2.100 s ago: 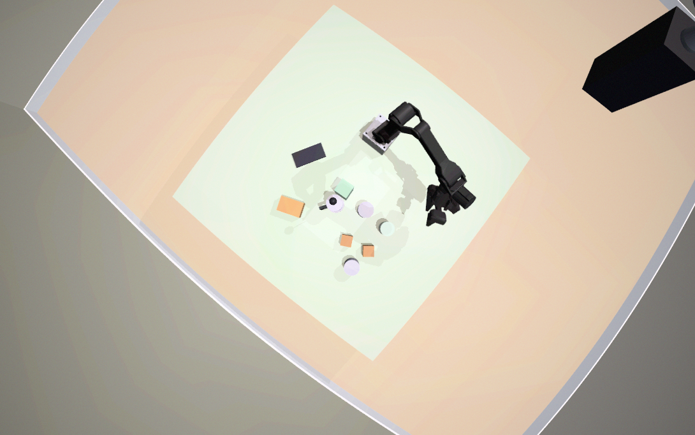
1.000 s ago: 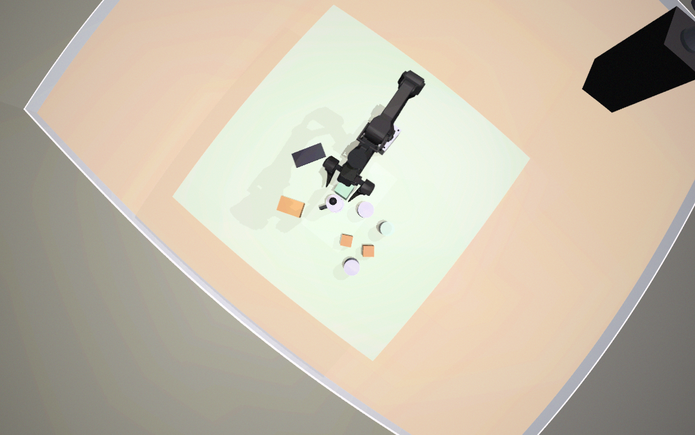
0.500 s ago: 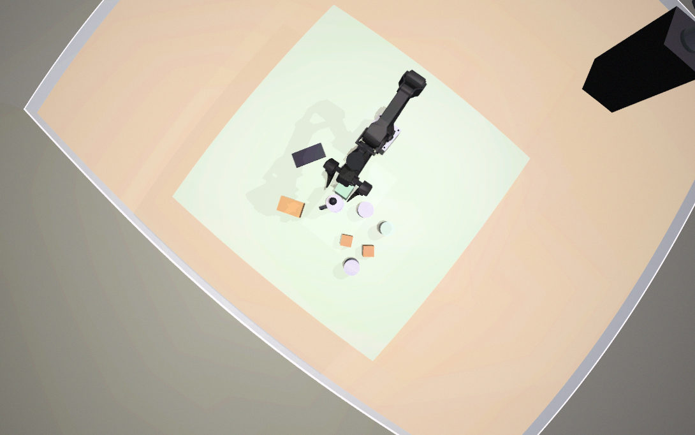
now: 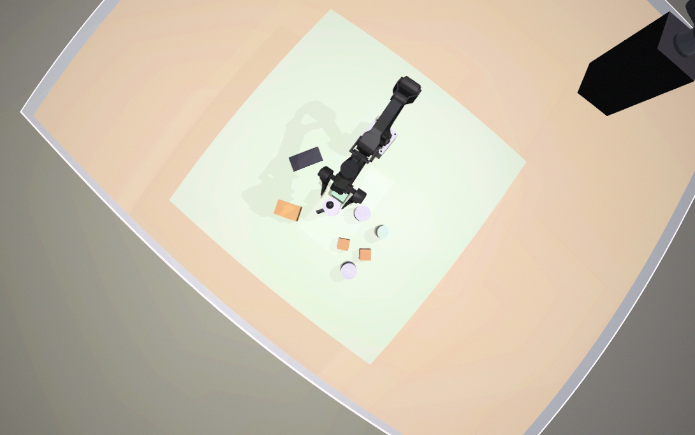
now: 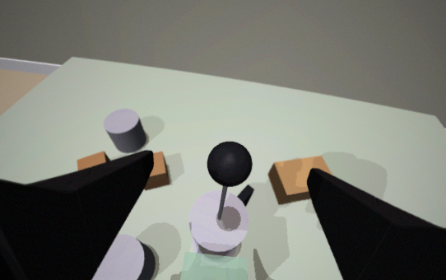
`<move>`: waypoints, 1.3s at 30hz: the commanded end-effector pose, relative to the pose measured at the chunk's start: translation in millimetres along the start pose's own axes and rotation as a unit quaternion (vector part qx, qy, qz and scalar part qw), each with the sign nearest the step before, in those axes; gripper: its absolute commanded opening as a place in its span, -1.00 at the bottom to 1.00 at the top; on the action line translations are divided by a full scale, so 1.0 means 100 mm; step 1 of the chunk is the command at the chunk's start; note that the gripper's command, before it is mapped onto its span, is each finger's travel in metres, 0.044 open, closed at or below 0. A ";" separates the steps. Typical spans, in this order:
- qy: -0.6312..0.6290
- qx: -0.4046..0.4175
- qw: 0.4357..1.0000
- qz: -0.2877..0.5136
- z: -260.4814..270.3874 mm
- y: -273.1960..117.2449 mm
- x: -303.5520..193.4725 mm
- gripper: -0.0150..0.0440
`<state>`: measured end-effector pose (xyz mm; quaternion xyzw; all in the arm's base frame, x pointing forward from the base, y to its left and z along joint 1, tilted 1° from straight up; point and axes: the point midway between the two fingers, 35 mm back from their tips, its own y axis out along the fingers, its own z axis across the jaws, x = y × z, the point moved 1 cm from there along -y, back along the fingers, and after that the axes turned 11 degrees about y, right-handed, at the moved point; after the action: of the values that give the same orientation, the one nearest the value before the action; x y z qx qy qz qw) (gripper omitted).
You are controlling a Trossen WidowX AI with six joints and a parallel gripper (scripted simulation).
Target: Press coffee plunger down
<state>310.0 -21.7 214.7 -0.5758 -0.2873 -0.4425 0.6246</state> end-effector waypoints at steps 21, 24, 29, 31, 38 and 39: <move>0.002 0.000 1.000 0.001 0.00 0.22 -0.03 0.29; 0.002 0.000 1.000 0.001 0.00 0.22 -0.03 0.02; 0.002 0.000 1.000 0.001 0.00 0.22 -0.03 -0.09; 0.002 0.000 1.000 0.001 0.00 0.22 -0.03 -0.09; 0.002 0.000 1.000 0.001 -0.01 0.24 -0.05 -0.09; 0.002 0.000 1.000 0.001 -0.01 0.25 -0.06 -0.09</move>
<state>329.0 -22.6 201.3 -0.5751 -0.2878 -0.4426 0.6249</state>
